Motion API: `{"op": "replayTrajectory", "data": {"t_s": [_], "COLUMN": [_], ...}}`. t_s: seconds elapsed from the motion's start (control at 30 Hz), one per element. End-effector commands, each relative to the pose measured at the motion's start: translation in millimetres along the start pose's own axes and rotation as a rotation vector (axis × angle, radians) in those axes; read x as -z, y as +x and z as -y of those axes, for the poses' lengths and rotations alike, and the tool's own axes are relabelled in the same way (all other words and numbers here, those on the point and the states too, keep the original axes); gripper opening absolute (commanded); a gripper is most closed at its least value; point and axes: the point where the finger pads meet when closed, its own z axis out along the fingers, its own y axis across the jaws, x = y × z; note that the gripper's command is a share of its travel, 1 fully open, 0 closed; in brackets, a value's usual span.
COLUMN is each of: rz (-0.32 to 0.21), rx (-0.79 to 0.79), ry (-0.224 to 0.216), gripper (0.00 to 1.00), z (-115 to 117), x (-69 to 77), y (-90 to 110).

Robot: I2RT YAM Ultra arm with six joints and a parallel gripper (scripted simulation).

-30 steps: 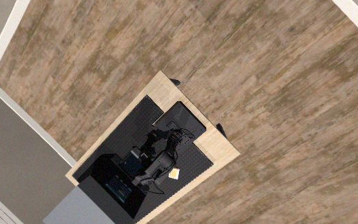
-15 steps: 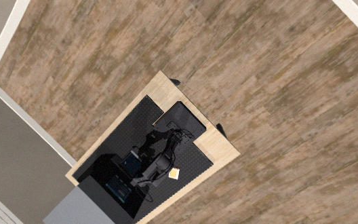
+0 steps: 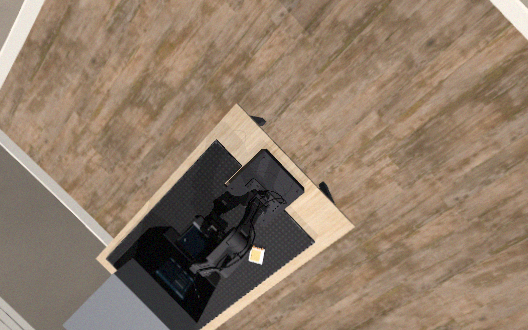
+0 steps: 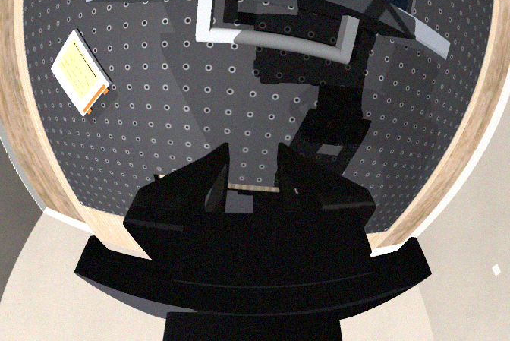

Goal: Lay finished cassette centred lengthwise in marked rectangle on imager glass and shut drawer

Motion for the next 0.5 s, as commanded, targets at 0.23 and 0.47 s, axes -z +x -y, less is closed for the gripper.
{"op": "replayTrajectory", "data": {"t_s": [0.23, 0.47], "rz": [0.006, 0.019], "rx": [-0.123, 0.028], "ry": [-0.009, -0.016], "gripper": [0.35, 0.35], "z": [0.5, -22.8], "x": [6.9, 4.3], "y": [-2.6, -15.1]}}
